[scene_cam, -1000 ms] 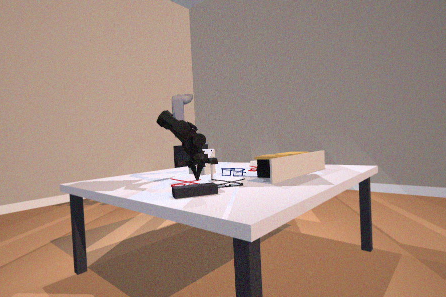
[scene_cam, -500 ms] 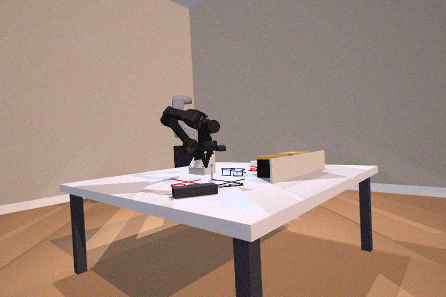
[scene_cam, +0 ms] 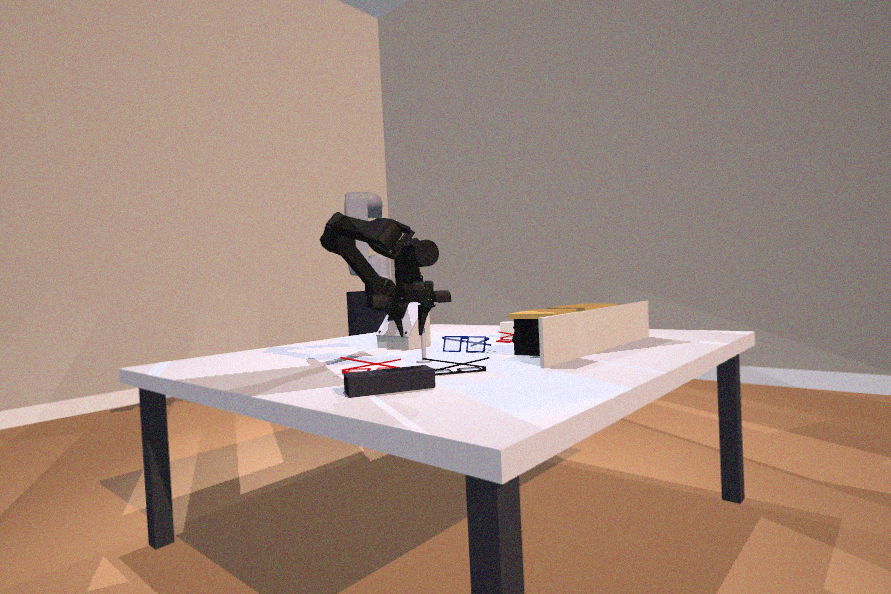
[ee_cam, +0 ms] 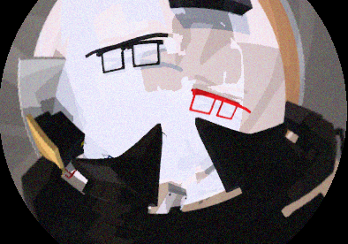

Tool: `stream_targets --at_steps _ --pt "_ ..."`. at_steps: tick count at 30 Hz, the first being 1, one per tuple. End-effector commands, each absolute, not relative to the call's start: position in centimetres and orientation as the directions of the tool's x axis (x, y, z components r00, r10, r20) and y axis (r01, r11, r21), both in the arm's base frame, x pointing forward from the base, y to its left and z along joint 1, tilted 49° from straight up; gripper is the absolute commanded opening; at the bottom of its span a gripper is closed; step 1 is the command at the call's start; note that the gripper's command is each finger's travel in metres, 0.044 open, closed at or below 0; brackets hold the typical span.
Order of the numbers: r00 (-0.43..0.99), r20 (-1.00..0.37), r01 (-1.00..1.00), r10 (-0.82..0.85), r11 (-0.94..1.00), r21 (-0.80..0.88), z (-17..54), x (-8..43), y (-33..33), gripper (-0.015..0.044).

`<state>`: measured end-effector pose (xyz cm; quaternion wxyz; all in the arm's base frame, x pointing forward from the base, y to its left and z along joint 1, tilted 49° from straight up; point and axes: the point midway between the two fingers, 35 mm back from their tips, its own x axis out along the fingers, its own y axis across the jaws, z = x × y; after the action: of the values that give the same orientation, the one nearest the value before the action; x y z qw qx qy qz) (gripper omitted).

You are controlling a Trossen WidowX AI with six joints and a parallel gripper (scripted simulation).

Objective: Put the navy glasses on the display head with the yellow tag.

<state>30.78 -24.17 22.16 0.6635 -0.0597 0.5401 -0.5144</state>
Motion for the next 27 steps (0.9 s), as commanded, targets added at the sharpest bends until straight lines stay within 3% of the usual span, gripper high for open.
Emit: stream_targets --at_steps 1,7,14,23,27 --pt "-0.110 -0.656 0.614 -0.746 0.468 -0.635 22.1 30.8 -24.1 0.0200" --pt "-0.107 -0.662 0.594 -0.742 0.486 -0.641 21.2 31.2 -23.4 0.0200" --pt "-0.098 -0.697 0.350 -0.710 0.631 -0.692 12.2 32.3 -15.1 0.0200" --pt "-0.121 -0.663 -0.075 -0.738 0.673 -0.736 1.9 26.8 -5.8 0.0200" --pt "-0.122 -0.657 -0.108 -0.744 0.668 -0.736 1.7 26.0 -5.6 0.0200"
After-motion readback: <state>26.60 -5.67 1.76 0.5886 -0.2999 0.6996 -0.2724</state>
